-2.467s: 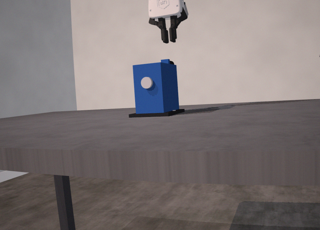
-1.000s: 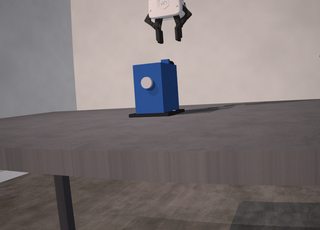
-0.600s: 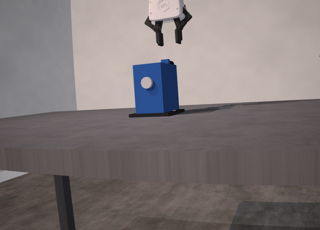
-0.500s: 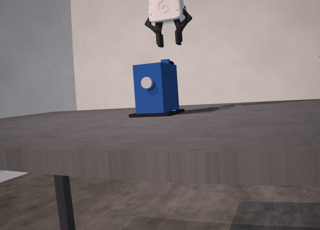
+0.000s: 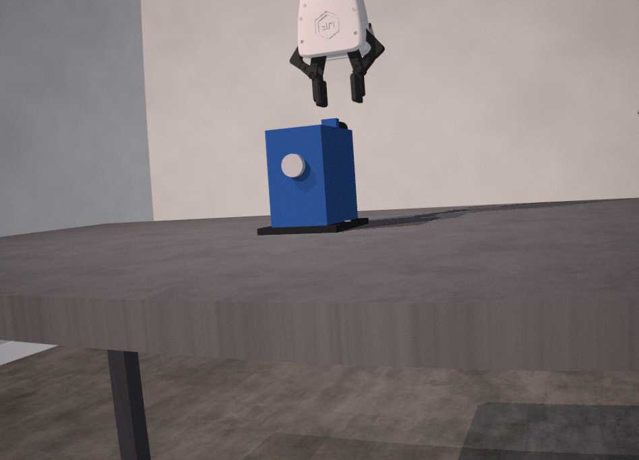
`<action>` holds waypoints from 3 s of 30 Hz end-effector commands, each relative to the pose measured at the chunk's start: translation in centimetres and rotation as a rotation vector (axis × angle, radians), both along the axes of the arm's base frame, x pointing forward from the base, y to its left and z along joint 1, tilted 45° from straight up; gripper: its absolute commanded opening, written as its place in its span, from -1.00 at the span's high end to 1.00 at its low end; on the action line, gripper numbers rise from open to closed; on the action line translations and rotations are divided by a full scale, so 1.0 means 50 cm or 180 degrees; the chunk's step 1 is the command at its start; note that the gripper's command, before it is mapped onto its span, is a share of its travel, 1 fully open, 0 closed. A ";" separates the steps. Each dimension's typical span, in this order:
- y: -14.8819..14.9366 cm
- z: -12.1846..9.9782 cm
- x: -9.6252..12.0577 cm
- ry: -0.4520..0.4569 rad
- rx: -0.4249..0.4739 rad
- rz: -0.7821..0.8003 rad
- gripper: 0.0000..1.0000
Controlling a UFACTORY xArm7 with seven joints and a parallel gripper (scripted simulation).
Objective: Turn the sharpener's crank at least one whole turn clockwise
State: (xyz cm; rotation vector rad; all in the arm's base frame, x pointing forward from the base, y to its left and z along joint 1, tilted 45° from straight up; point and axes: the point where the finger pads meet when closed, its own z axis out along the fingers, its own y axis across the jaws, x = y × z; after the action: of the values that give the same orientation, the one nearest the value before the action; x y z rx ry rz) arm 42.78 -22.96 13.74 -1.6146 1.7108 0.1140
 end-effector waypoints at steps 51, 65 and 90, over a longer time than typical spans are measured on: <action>0.014 -0.022 0.018 -0.0008 -0.0006 -0.0012 -0.09; 0.014 -0.022 0.018 -0.0008 -0.0006 -0.0012 -0.09; 0.024 -0.036 0.027 -0.0008 -0.0006 -0.0012 -0.09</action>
State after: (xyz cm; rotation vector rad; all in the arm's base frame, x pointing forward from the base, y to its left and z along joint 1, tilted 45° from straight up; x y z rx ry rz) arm 43.99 -21.73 12.04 -1.6145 1.7108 0.1140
